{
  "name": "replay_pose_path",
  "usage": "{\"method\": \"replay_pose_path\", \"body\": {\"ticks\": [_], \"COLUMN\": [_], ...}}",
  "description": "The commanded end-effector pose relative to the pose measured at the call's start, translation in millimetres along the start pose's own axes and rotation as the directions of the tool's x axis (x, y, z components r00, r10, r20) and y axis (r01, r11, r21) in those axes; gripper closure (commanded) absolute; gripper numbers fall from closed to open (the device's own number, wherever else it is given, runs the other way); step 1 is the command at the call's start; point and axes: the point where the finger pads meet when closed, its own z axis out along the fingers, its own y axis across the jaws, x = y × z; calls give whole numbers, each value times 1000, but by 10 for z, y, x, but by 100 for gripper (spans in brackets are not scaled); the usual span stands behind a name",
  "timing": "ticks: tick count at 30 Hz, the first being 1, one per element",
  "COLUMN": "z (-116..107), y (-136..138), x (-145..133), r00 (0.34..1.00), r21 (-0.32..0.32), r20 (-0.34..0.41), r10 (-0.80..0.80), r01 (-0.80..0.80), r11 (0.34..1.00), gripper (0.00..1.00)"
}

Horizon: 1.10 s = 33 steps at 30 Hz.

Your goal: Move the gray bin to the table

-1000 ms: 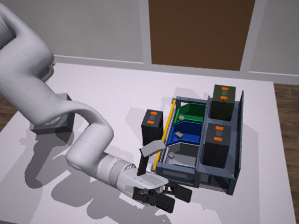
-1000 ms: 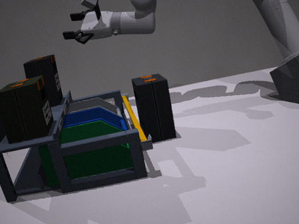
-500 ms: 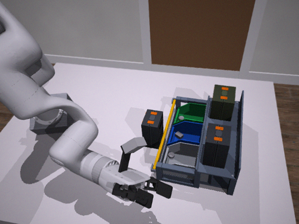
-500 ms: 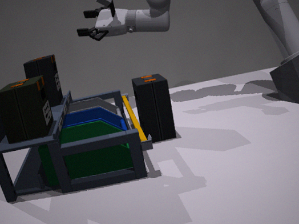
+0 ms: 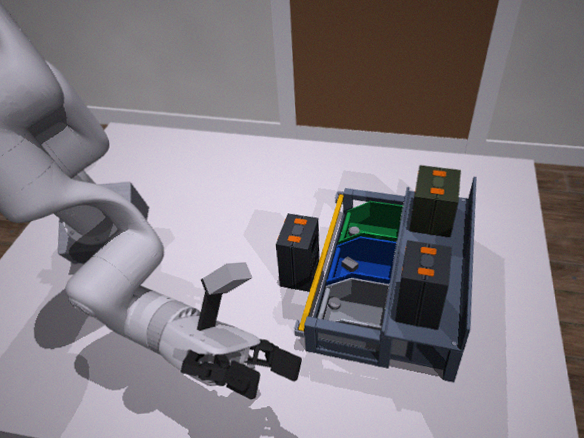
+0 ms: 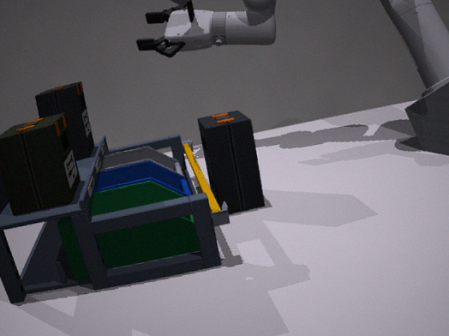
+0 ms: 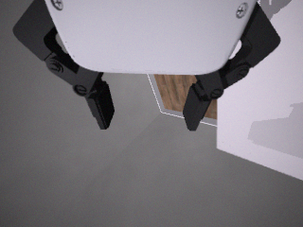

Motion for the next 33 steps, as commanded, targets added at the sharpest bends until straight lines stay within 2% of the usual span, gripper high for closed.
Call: {"method": "replay_pose_path", "body": {"ticks": [1, 5, 10, 22, 27, 33], "z": [-31, -31, -545, -545, -815, -815], "y": [33, 33, 200, 200, 287, 287], "x": [12, 12, -39, -39, -66, -66], "r00": [1000, 1000, 1000, 1000, 1000, 1000], "r21": [-3, -3, -2, -2, -2, -2], "r20": [-4, -4, -4, -4, -4, -4], "r10": [-1, -1, -1, -1, -2, -2], "r01": [1, 1, 1, 1, 2, 2], "r11": [1000, 1000, 1000, 1000, 1000, 1000], "gripper": [0, 0, 0, 0, 0, 0]}}
